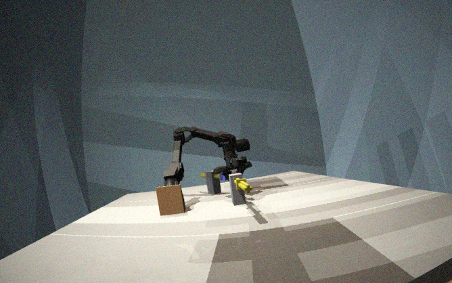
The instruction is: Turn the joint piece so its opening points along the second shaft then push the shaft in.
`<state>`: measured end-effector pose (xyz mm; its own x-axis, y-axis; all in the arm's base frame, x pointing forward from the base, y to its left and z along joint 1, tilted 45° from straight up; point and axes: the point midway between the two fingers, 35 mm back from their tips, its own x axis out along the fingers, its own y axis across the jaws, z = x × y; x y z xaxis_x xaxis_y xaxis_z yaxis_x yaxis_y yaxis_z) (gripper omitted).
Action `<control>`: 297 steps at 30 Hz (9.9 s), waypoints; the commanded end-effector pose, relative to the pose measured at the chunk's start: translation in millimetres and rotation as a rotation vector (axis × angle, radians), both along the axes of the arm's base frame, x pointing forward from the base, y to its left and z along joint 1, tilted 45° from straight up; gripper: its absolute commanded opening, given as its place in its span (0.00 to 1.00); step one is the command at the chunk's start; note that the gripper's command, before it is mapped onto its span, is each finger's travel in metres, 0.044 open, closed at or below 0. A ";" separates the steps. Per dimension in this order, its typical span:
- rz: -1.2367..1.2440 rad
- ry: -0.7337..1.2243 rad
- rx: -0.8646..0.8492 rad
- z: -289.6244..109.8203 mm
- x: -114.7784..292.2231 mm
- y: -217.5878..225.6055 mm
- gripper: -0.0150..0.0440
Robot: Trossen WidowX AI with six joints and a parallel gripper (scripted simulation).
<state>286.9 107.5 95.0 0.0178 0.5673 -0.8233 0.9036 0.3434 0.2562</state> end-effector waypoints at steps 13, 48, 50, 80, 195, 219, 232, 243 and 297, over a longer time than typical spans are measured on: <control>-0.005 0.004 -0.002 0.0 -0.3 -0.2 0.25; -0.006 0.005 -0.002 -0.1 -0.4 -0.2 0.25; -0.006 0.005 -0.002 -0.1 -0.4 -0.2 0.25; -0.002 0.002 0.000 0.0 -0.2 -0.1 0.95; 0.095 0.101 0.286 12.2 17.8 -54.3 1.00; 0.095 0.101 0.288 14.8 1.6 -17.3 1.00; 0.095 0.101 0.289 1.6 -0.9 -0.6 1.00; 0.095 0.101 0.290 -0.8 -1.6 2.6 0.69; 0.095 0.101 0.290 -0.8 -1.6 2.6 0.56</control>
<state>286.3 108.4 94.3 -0.1180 0.7702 -0.6268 0.8954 0.3555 0.2682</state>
